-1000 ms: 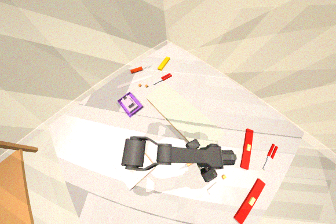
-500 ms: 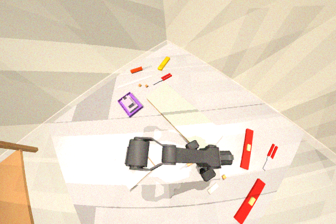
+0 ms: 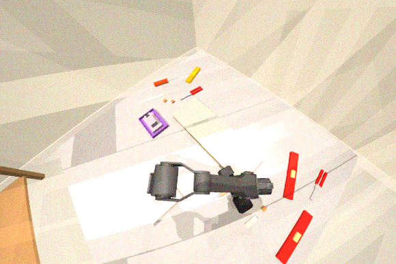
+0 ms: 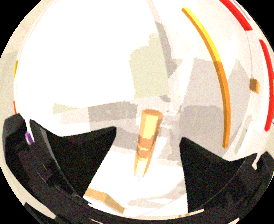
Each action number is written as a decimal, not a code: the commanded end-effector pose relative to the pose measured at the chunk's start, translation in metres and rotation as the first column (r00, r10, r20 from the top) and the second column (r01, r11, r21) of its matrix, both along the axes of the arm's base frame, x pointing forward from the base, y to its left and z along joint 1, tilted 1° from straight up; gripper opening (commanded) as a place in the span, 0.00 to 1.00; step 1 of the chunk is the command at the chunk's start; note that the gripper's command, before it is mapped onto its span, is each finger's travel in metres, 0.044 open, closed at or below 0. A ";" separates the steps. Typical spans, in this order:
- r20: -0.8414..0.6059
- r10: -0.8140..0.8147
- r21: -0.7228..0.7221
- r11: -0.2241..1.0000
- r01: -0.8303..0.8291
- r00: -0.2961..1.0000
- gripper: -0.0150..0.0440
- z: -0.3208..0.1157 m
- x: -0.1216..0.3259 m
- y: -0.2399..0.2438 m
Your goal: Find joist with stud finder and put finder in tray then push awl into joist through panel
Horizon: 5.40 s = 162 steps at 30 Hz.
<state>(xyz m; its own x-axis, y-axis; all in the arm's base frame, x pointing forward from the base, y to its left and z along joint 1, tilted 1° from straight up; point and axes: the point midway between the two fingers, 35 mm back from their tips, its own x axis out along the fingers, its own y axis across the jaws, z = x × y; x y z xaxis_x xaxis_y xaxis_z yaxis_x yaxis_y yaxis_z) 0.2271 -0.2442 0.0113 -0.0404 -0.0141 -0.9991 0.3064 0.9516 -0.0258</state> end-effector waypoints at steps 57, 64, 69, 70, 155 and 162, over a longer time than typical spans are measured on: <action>0.071 -0.080 -0.424 0.900 0.102 0.994 0.25 0.145 -0.005 0.006; 0.164 -0.116 -0.575 0.795 0.191 0.980 0.25 0.160 -0.008 0.010; 0.251 -0.135 -0.655 0.705 0.271 0.958 0.25 0.171 -0.012 0.013; 0.270 -0.138 -0.668 0.686 0.289 0.953 0.25 0.173 -0.013 0.014; 0.923 0.340 -0.272 0.908 -0.320 0.181 0.25 0.152 0.128 0.169; 0.938 0.344 -0.284 0.826 -0.486 0.037 0.25 0.154 0.125 0.190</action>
